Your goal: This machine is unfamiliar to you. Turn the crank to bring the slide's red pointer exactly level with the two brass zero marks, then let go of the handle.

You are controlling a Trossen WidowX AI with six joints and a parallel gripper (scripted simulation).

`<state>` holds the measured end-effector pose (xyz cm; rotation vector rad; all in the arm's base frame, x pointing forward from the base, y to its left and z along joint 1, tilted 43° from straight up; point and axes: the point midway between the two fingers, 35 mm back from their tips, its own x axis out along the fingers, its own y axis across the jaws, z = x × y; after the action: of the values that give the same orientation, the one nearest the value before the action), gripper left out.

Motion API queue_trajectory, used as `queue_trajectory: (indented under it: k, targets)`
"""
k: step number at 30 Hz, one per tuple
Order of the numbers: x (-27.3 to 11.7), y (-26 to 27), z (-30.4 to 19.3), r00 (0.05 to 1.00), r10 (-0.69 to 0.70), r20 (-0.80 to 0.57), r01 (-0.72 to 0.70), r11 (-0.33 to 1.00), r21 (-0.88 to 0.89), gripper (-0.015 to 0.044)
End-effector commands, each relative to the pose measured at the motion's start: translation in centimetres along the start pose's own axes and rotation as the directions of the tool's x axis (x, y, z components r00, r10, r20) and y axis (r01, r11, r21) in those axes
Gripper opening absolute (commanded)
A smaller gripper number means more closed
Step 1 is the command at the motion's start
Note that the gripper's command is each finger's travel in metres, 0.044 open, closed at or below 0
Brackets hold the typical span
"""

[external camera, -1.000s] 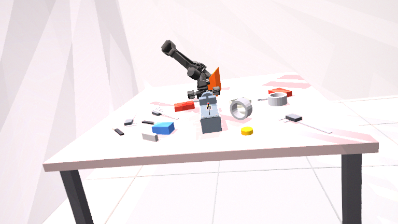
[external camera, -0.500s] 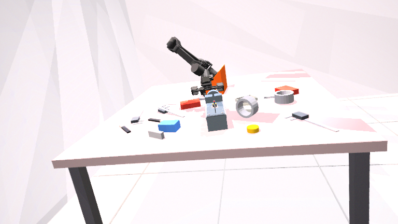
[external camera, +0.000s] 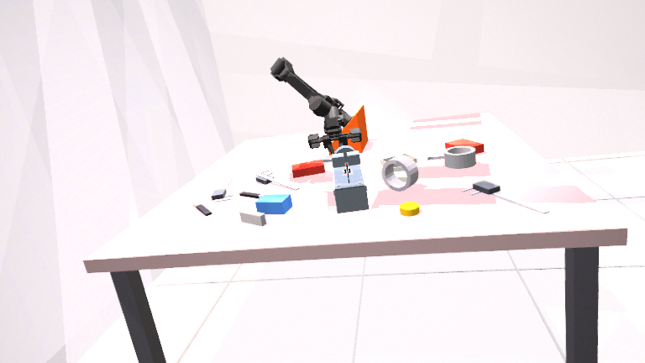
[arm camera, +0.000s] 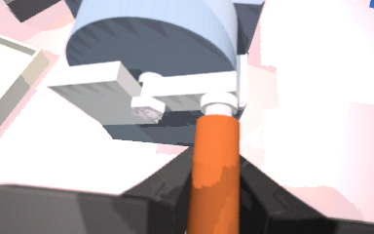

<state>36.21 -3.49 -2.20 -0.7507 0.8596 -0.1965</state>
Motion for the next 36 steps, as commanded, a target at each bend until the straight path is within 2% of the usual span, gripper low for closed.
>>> queue_trajectory:
  k: [1,36]
  targets:
    - [-0.7,0.3,0.6,1.0,0.001,0.01,-0.001,1.0,0.0,0.0]
    - [-1.7,3.2,1.6,1.0,0.002,0.011,-0.002,1.0,0.001,0.0]
